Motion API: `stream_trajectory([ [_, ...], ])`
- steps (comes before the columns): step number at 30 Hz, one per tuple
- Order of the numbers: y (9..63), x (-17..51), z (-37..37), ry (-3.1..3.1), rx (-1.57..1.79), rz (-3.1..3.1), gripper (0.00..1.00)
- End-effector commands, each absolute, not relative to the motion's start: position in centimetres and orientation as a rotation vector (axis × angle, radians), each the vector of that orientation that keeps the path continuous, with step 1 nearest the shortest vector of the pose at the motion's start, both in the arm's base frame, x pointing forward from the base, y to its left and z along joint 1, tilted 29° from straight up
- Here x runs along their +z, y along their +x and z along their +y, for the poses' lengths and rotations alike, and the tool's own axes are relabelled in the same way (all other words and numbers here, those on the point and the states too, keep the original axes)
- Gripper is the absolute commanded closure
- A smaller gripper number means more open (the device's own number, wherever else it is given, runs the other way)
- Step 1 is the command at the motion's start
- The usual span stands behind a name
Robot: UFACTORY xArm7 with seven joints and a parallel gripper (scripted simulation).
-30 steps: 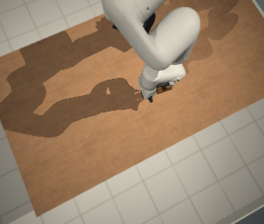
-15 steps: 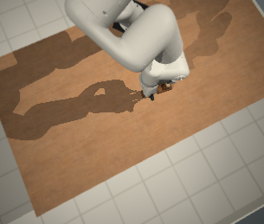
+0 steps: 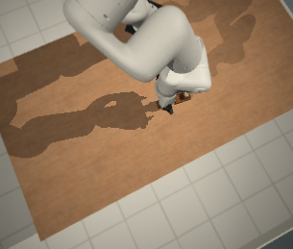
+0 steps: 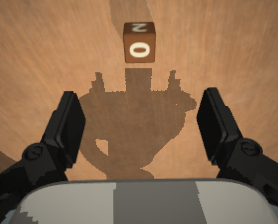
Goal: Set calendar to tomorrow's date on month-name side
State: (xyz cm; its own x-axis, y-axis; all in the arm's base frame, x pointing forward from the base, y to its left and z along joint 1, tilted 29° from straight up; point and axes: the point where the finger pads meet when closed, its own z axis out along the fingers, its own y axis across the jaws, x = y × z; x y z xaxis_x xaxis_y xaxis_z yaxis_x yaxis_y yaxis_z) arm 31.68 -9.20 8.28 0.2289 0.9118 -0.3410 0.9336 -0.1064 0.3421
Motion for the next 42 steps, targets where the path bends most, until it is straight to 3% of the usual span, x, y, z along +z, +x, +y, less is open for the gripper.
stream_trajectory([
  [1, 31.7, 8.3, -9.1, 2.025, -0.059, 1.692, 0.0],
  [14, 31.8, 8.3, -8.9, 2.064, -0.048, 1.644, 0.0],
  [42, 33.2, 6.4, -3.1, 2.591, 0.223, 0.586, 0.0],
])
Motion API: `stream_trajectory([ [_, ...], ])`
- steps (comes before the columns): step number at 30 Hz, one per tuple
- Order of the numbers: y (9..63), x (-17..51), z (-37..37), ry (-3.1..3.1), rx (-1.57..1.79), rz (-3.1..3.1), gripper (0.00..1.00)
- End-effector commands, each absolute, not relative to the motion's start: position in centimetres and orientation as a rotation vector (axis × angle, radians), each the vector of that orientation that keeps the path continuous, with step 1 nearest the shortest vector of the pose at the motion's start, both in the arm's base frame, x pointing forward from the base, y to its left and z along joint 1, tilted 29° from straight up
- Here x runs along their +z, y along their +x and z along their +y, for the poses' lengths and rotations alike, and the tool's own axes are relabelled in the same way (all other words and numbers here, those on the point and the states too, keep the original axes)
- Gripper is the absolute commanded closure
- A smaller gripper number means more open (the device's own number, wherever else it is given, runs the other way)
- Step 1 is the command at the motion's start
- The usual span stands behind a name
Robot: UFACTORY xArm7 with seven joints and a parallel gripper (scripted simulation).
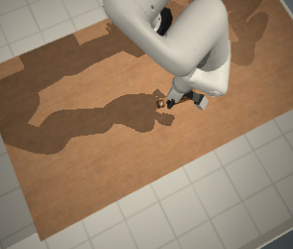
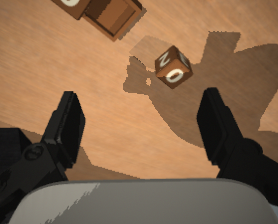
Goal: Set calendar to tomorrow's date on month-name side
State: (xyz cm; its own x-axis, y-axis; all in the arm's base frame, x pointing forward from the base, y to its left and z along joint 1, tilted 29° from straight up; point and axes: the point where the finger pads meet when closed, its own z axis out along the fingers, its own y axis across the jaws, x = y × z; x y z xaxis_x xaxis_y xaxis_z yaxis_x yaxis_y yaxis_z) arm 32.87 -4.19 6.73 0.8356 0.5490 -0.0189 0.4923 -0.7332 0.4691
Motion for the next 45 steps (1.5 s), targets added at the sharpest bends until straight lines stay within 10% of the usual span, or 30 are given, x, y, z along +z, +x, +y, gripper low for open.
stream_trajectory([
  [1, 33.3, 6.3, -2.8, 2.601, 0.234, 0.547, 0.0],
  [24, 34.6, 4.0, 2.5, 2.712, 0.453, -0.241, 0.0],
  [25, 34.6, 4.0, 2.5, 2.712, 0.453, -0.241, 0.51],
  [45, 34.6, 4.0, 2.5, 2.712, 0.453, -0.241, 0.51],
])
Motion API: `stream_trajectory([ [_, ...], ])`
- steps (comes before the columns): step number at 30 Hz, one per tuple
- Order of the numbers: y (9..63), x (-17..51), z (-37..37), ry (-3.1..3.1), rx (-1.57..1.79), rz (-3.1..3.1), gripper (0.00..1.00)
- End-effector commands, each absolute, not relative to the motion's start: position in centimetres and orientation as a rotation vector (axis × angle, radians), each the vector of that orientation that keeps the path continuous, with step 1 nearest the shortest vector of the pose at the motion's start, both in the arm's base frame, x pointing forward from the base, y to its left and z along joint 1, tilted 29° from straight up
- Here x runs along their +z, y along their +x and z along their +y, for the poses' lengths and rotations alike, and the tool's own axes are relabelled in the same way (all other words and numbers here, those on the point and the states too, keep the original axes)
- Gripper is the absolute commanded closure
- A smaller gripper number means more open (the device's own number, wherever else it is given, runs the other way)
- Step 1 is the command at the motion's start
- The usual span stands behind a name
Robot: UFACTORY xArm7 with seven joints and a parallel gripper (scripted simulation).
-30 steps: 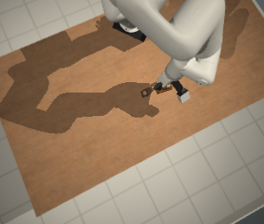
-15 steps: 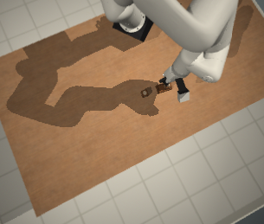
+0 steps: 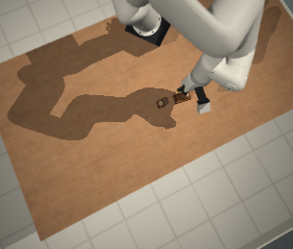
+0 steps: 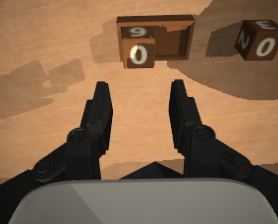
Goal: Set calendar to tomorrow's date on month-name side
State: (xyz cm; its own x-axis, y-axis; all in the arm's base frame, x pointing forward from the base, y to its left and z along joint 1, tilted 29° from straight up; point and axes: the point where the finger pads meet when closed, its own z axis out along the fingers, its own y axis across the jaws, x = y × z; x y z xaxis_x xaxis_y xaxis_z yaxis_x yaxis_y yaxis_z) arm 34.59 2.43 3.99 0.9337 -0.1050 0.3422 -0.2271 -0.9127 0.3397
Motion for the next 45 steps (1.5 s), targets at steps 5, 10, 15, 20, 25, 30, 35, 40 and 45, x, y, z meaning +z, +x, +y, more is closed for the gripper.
stream_trajectory([
  [5, 34.6, 4.0, 2.5, 2.712, 0.453, -0.241, 0.51],
  [10, 34.6, 4.0, 2.5, 2.712, 0.453, -0.241, 0.51],
  [15, 34.6, 4.0, 2.5, 2.712, 0.453, -0.241, 0.51],
  [20, 34.7, 4.0, 2.5, 2.712, 0.453, -0.241, 0.51],
  [25, 34.7, 3.9, 2.5, 2.711, 0.452, -0.242, 0.51],
  [30, 34.8, 3.6, 2.3, 2.71, 0.451, -0.243, 0.51],
  [35, 34.9, 3.2, 2.1, 2.71, 0.451, -0.243, 0.51],
  [40, 35.0, 2.8, 2.0, 2.71, 0.451, -0.243, 0.51],
  [45, 35.2, 2.1, 1.7, 2.71, 0.451, -0.243, 0.51],
])
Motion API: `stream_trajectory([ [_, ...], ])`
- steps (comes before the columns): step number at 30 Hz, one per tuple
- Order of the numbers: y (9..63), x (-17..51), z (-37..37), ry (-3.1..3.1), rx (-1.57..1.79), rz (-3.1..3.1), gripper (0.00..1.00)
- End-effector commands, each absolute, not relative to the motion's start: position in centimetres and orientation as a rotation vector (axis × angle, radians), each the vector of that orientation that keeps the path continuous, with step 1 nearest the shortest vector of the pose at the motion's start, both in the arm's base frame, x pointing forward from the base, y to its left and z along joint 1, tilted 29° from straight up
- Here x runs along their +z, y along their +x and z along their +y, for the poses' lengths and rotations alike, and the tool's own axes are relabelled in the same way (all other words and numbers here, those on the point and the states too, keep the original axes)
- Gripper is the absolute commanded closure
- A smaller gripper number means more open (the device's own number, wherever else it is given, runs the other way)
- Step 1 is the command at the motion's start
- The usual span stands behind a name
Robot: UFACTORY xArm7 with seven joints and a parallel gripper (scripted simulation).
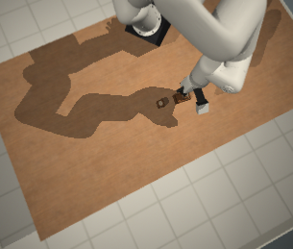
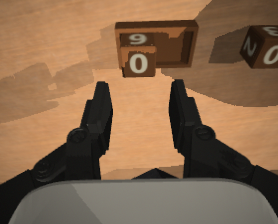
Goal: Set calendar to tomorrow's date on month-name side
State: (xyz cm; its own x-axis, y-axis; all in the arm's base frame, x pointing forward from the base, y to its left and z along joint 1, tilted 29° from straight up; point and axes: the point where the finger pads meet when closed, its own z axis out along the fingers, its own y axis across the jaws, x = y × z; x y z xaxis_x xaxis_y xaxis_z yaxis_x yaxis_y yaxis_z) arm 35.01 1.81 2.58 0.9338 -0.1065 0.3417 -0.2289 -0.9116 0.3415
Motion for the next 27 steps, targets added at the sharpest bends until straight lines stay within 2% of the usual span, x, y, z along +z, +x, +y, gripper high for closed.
stream_trajectory([
  [1, 35.3, 2.0, 1.6, 2.71, 0.451, -0.243, 0.51],
  [27, 36.0, -0.4, 0.5, 2.71, 0.451, -0.243, 0.51],
])
